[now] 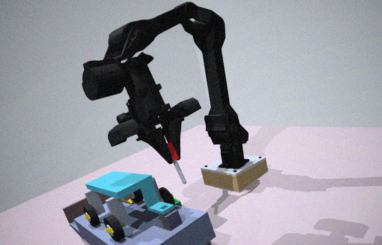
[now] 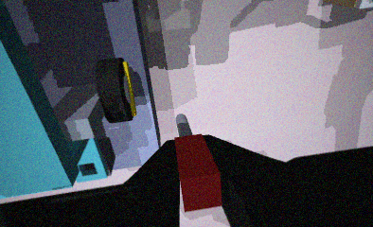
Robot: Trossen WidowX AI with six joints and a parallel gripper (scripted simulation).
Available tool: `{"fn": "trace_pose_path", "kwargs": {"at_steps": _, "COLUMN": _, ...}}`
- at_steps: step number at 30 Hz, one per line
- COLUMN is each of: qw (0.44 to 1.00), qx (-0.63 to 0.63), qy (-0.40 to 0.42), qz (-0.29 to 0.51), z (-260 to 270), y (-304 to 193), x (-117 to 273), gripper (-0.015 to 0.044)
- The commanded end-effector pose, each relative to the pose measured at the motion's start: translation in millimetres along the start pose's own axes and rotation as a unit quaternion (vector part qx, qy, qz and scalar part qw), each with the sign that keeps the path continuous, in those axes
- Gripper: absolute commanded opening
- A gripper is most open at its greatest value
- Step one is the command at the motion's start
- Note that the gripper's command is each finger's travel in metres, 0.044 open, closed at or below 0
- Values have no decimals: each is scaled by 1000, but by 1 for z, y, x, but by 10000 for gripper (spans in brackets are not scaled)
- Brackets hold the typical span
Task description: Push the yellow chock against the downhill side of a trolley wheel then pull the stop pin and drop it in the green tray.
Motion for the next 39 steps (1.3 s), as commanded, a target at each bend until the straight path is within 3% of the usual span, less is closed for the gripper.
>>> {"fn": "trace_pose_path", "kwargs": {"at_steps": 1, "qw": 1000, "qx": 1, "qy": -1, "qz": 0, "z": -4, "y": 14, "x": 2, "gripper": 0}}
{"fn": "trace_pose_path", "kwargs": {"at_steps": 39, "qw": 1000, "qx": 1, "qy": -3, "qz": -6, "z": -42, "y": 168, "x": 25, "gripper": 0}}
Point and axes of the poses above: the point midway between the two fingers, 35 mm back from their tips, its own x axis back along the fingers, its own z axis across the jaws, y = z × x, the point moved 2 cm from there along x, back along the fingers, and after that the axes turned 12 degrees about x, right-handed, at the moved point
